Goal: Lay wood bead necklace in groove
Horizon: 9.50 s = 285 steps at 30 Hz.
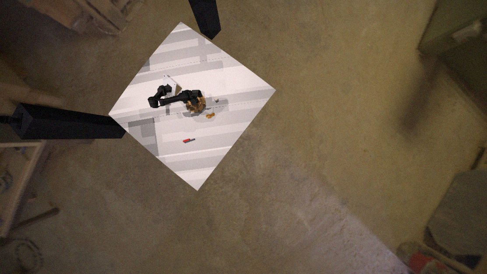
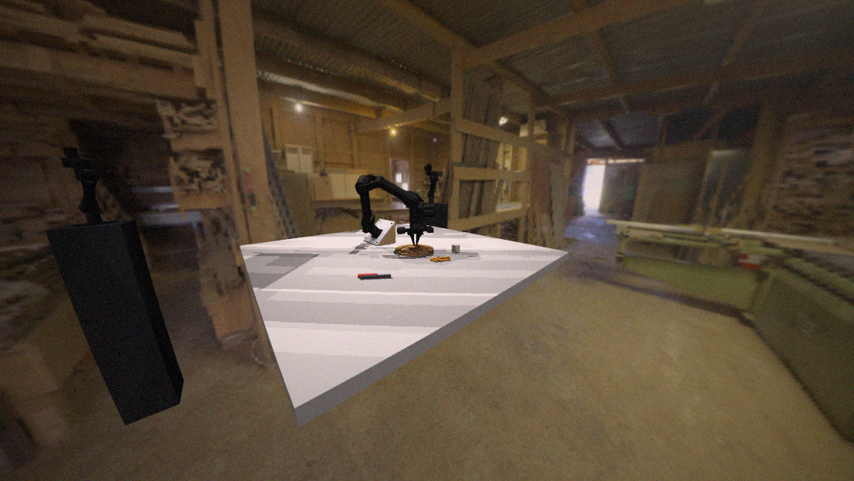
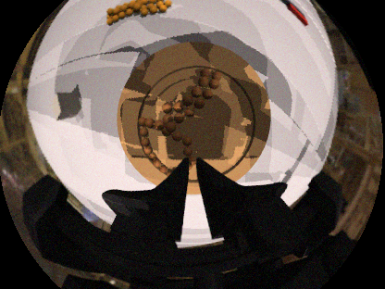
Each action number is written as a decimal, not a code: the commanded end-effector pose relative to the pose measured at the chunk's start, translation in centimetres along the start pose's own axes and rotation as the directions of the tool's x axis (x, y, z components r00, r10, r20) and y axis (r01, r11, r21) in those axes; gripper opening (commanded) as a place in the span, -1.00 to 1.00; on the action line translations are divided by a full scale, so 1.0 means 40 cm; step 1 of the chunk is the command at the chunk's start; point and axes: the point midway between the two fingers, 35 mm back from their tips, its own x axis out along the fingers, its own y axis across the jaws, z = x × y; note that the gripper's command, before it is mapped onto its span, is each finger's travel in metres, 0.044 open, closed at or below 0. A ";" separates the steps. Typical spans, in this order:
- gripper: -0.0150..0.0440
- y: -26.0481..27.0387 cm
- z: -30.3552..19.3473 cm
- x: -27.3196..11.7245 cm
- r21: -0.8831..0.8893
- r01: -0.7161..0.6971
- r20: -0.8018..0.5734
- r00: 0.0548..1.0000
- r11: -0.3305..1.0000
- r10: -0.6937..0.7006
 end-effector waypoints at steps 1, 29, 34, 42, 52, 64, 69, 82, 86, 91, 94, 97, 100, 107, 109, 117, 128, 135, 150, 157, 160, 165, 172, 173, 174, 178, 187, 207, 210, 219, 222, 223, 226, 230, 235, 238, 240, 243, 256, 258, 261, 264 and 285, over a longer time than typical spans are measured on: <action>-0.22 0.001 0.000 -0.001 0.000 -0.001 0.001 1.000 1.000 0.001; 1.00 -0.001 0.000 -0.005 -0.003 0.003 0.003 1.000 1.000 -0.003; 1.00 -0.001 0.000 -0.005 -0.003 0.003 0.003 1.000 1.000 -0.003; 0.64 0.007 -0.013 -0.045 0.178 0.001 0.002 1.000 0.984 -0.001; -0.08 0.012 -0.027 -0.075 0.354 0.001 0.002 1.000 0.935 -0.002; -0.08 0.016 -0.025 -0.047 0.355 -0.005 0.004 1.000 0.935 0.004; -0.08 0.015 -0.025 -0.027 0.355 -0.003 0.004 1.000 0.935 0.002; -0.08 0.011 -0.026 0.015 0.355 0.002 0.003 1.000 0.935 -0.003; -0.44 0.014 -0.028 0.009 0.357 0.000 -0.001 1.000 0.934 0.001; -0.49 0.014 -0.028 0.009 0.357 0.000 -0.001 1.000 0.934 0.001; -0.49 0.014 -0.028 0.009 0.357 0.000 -0.001 1.000 0.934 0.001; -0.49 0.014 -0.028 0.009 0.357 0.000 -0.001 1.000 0.934 0.001; -0.49 0.014 -0.028 0.009 0.357 0.000 -0.001 1.000 0.934 0.001; -0.49 0.014 -0.028 0.009 0.357 0.000 -0.001 1.000 0.934 0.001; -0.49 0.014 -0.028 0.009 0.357 0.000 -0.001 1.000 0.934 0.001; -0.49 0.014 -0.028 0.009 0.357 0.000 -0.001 1.000 0.934 0.001; -0.49 0.011 -0.026 -0.005 0.355 0.001 0.003 1.000 0.935 -0.003; -0.49 0.036 -0.021 -0.005 0.355 0.001 0.003 1.000 0.935 -0.002; 0.22 0.036 -0.022 0.000 0.355 0.000 0.003 1.000 0.935 -0.001; 0.84 0.036 -0.021 -0.005 0.355 0.001 0.003 1.000 0.935 -0.002; 1.00 0.035 -0.022 -0.004 0.354 0.001 0.003 1.000 0.935 -0.002; 1.00 0.035 -0.022 -0.005 0.355 0.001 0.003 1.000 0.935 -0.002; 1.00 0.035 -0.022 -0.005 0.355 0.001 0.003 1.000 0.935 -0.002; 1.00 0.035 -0.022 -0.005 0.355 0.001 0.003 1.000 0.935 -0.002; 1.00 0.035 -0.022 -0.005 0.355 0.001 0.003 1.000 0.935 -0.002; 1.00 0.035 -0.022 -0.005 0.355 0.001 0.003 1.000 0.935 -0.002; 0.64 0.026 0.002 -0.045 0.145 0.001 0.003 1.000 0.989 -0.002; -0.08 0.018 0.025 -0.058 -0.068 -0.004 0.004 1.000 0.998 0.004; -0.08 0.018 0.026 -0.047 -0.068 -0.003 0.004 1.000 0.998 0.003; -0.08 0.016 0.026 -0.011 -0.070 0.000 0.004 1.000 0.998 0.000; -0.08 0.015 0.026 0.001 -0.071 0.002 0.004 1.000 0.997 -0.001; -0.08 0.014 0.026 0.005 -0.071 0.002 0.004 1.000 0.997 -0.002; -0.08 0.013 0.026 0.014 -0.071 0.003 0.004 1.000 0.997 -0.003; -0.26 0.016 0.025 0.009 -0.069 -0.001 0.000 1.000 0.998 0.001; -0.49 0.016 0.025 0.009 -0.069 -0.001 0.000 1.000 0.998 0.001; -0.49 0.016 0.025 0.009 -0.069 -0.001 0.000 1.000 0.998 0.001; -0.49 0.016 0.025 0.009 -0.069 -0.001 0.000 1.000 0.998 0.001; -0.49 0.016 0.025 0.009 -0.069 -0.001 0.000 1.000 0.998 0.001; -0.49 0.016 0.025 0.009 -0.069 -0.001 0.000 1.000 0.998 0.001; -0.49 0.016 0.025 0.009 -0.069 -0.001 0.000 1.000 0.998 0.001; -0.49 0.016 0.025 0.009 -0.069 -0.001 0.000 1.000 0.998 0.001; -0.49 0.016 0.025 0.009 -0.069 -0.001 0.000 1.000 0.998 0.001; -0.49 -0.022 0.036 -0.055 -0.072 0.003 0.003 1.000 0.997 -0.002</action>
